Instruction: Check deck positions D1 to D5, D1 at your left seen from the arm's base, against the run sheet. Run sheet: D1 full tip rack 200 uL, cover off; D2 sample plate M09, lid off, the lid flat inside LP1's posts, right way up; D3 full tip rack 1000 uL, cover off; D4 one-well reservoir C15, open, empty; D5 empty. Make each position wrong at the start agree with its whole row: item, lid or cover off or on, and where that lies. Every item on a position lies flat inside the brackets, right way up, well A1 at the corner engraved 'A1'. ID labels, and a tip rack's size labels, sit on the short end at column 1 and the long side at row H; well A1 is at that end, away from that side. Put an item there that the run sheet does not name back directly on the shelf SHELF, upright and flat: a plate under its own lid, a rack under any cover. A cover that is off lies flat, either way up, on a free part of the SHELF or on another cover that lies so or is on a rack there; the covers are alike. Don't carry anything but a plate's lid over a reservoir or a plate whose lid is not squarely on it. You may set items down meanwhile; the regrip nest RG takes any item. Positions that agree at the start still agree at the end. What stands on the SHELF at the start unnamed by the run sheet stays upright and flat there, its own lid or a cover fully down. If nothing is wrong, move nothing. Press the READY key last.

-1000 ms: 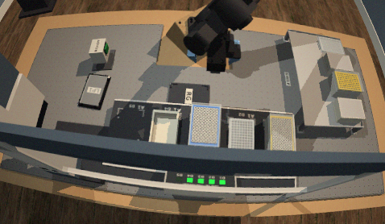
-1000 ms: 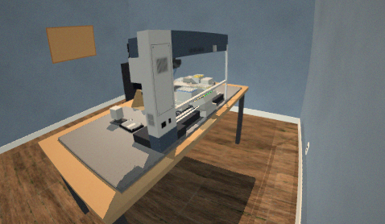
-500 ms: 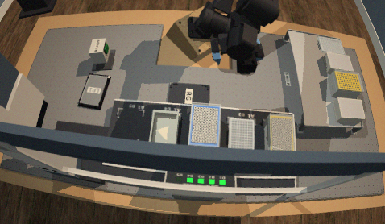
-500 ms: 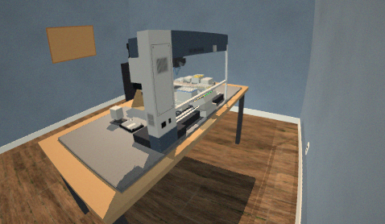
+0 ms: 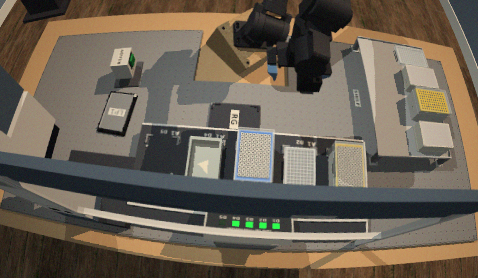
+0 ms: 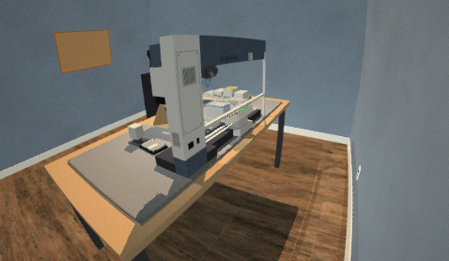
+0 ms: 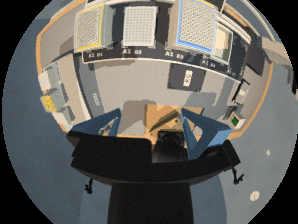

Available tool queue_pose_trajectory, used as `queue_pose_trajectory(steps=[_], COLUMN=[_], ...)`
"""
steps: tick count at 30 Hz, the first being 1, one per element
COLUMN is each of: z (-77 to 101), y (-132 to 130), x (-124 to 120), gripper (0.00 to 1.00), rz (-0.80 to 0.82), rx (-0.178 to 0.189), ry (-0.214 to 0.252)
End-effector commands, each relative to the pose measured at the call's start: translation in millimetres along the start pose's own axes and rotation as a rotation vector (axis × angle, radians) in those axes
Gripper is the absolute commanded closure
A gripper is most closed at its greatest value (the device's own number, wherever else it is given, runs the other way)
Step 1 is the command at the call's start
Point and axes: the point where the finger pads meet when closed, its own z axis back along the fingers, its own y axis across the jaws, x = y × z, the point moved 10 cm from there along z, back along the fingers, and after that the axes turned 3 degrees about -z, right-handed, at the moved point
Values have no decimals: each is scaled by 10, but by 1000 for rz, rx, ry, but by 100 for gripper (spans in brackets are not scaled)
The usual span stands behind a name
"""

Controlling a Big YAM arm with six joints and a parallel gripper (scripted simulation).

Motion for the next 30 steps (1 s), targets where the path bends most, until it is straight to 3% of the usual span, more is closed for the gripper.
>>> queue_pose_trajectory(steps=[1, 29, 30], z=[199, 198, 236], y=[85, 84, 151], x=[161, 161, 151], gripper=[0, 0, 0], rz=[15, 16, 20], rx=[-3, -3, 0], ry=[-66, -66, -81])
